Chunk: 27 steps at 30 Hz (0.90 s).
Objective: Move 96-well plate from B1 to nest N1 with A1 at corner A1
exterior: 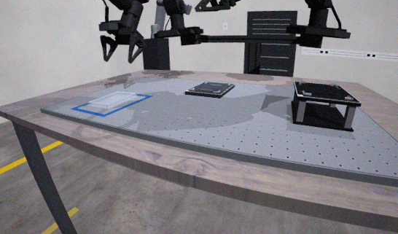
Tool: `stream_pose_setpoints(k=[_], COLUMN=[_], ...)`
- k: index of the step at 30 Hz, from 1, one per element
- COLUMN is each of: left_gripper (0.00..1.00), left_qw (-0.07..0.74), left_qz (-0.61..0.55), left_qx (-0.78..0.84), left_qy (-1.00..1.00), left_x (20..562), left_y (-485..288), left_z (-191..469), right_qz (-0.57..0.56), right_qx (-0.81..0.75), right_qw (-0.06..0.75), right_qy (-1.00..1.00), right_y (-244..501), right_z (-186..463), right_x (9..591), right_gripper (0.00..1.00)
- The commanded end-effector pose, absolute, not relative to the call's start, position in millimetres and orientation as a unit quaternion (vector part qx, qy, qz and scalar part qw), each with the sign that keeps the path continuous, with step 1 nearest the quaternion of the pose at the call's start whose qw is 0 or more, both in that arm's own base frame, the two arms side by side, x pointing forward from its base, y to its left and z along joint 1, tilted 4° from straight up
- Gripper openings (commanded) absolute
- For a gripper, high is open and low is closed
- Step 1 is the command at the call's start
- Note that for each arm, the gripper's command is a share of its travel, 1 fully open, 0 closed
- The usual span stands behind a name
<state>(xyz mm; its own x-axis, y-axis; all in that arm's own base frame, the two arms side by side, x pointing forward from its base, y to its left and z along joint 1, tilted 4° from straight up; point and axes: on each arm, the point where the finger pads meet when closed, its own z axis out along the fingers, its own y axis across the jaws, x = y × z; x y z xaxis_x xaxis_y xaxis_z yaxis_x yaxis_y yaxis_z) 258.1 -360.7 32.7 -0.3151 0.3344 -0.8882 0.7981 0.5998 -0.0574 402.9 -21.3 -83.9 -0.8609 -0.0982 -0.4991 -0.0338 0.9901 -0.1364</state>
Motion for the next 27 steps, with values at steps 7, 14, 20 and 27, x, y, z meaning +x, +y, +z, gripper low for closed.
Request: stream_pose_setpoints(k=[7,14,20,27], left_gripper=[1.00,1.00,1.00,1.00], left_qw=[0.473,0.473,0.473,0.473], left_qz=[-0.267,-0.267,-0.267,-0.267], left_qx=[0.368,0.368,0.368,0.368], left_qy=[0.755,0.755,0.755,0.755], left_x=[259,259,259,259], left_y=[-367,-367,-367,-367], left_z=[51,51,51,51], right_qz=[-0.061,-0.061,-0.061,-0.053], right_qx=[-0.029,-0.029,-0.029,-0.024], right_qw=[0.285,0.285,0.285,0.244], right_qy=[0.956,0.956,0.956,0.968], right_y=[-22,-22,-22,-21], right_z=[-73,-73,-73,-84], right_x=[418,418,418,406], right_gripper=[1.00,1.00,1.00,1.00])
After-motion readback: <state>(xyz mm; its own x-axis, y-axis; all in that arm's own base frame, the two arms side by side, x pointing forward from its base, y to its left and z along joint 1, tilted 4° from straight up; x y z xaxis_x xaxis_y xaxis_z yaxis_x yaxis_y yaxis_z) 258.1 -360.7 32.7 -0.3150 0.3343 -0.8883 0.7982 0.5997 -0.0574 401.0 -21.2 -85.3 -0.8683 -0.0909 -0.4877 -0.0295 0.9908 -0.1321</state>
